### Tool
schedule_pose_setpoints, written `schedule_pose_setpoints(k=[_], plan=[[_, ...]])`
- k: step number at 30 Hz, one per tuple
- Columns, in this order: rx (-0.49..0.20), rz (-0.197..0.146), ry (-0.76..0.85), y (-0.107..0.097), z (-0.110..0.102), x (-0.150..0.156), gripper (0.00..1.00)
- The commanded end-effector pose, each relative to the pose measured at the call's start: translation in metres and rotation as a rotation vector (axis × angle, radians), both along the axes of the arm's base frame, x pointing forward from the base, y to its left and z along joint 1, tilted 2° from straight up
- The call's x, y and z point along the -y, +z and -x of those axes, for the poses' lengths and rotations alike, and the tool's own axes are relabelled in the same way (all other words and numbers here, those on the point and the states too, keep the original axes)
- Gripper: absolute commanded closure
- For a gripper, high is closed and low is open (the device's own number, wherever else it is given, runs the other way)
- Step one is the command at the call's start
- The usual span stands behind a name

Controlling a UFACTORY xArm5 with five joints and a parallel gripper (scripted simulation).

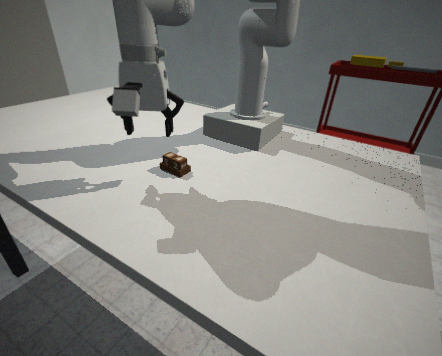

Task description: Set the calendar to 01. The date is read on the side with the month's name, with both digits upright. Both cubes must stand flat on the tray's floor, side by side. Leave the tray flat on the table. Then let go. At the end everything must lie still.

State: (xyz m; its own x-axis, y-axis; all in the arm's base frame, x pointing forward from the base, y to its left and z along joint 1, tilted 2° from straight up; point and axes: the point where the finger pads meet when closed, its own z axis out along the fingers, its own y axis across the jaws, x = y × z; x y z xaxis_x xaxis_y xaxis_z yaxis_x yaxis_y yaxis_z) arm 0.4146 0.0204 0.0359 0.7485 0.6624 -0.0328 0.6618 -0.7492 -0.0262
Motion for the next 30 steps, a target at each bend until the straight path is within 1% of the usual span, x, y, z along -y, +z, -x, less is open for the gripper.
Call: schedule_pose_setpoints(k=[1,18,20,24,27,30], plan=[[0.004,0.000,0.000,0.011,-0.002,0.000,0.00],[0.004,0.000,0.007,0.013,-0.002,0.000,0.00],[0.004,-0.002,0.045,0.013,0.000,-0.001,0.00],[0.003,-0.009,0.229,0.010,0.010,-0.002,0.00],[0.003,-0.013,0.328,0.009,0.015,-0.003,0.00],[0.003,-0.013,0.334,0.009,0.015,-0.003,0.00]])
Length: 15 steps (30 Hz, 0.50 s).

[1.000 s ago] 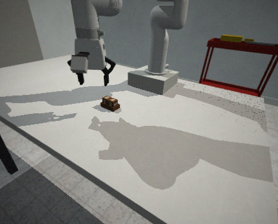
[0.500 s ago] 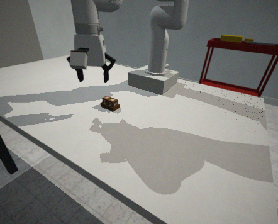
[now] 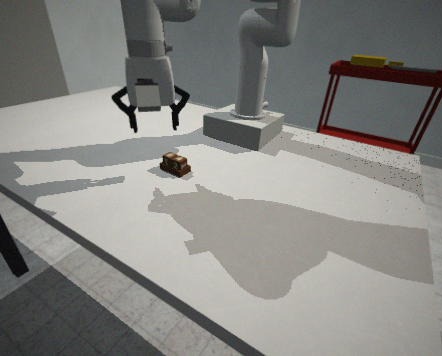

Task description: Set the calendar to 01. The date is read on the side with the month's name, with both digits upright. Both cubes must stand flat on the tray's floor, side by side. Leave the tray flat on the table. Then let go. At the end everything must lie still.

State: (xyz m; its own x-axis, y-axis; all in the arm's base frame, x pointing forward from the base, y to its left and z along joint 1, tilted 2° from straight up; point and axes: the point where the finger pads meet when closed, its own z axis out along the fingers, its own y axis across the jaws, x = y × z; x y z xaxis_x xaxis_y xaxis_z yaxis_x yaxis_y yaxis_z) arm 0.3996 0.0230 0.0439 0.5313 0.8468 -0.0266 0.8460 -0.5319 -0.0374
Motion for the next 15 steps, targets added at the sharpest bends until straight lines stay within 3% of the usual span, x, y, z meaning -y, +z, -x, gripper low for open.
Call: schedule_pose_setpoints(k=[1,15], plan=[[0.007,-0.006,0.130,0.000,0.005,-0.001,0.00],[0.005,-0.025,0.586,-0.007,0.029,-0.004,0.00]])
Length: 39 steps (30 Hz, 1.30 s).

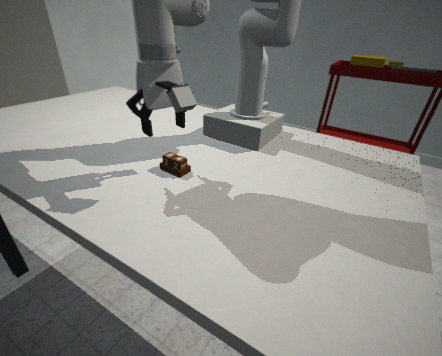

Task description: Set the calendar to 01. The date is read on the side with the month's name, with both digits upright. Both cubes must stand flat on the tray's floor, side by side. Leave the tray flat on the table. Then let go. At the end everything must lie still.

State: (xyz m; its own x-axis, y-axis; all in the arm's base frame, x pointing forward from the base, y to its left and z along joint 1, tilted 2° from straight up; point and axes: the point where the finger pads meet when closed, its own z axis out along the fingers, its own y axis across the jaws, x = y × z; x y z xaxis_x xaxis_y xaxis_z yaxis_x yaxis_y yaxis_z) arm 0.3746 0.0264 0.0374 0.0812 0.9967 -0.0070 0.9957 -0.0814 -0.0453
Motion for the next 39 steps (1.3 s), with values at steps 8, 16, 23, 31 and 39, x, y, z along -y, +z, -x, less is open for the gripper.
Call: schedule_pose_setpoints(k=[8,16,23,31,39], plan=[[0.006,-0.010,0.236,-0.0022,0.0111,-0.0015,0.00],[0.006,-0.010,0.236,-0.0022,0.0111,-0.0015,0.53],[0.006,-0.010,0.236,-0.0022,0.0111,-0.0015,0.53],[0.006,-0.010,0.236,-0.0022,0.0111,-0.0015,0.53],[0.006,-0.010,0.236,-0.0022,0.0111,-0.0015,0.53]])
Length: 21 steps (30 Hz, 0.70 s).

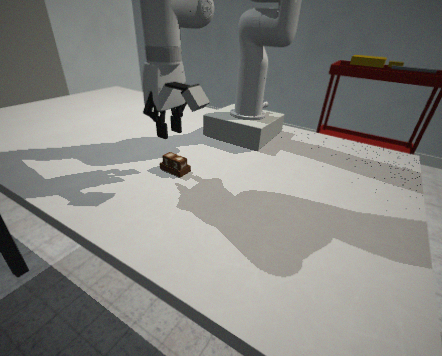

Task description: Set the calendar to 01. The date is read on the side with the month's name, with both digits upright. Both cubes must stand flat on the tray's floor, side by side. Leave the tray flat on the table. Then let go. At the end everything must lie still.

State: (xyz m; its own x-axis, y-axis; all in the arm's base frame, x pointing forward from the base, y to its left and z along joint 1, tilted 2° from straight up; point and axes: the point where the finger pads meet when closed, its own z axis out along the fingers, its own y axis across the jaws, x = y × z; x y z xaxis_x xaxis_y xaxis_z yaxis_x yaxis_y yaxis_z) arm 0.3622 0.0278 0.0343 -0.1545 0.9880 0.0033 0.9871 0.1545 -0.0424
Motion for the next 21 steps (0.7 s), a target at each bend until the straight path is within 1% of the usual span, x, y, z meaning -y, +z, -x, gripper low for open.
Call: schedule_pose_setpoints(k=[1,14,21], plan=[[0.003,0.000,0.000,0.0010,-0.0013,-0.0001,0.53],[0.003,0.000,0.000,-0.0003,-0.0012,-0.0002,0.53],[0.004,0.000,0.000,-0.0050,-0.0008,-0.0007,0.53]])
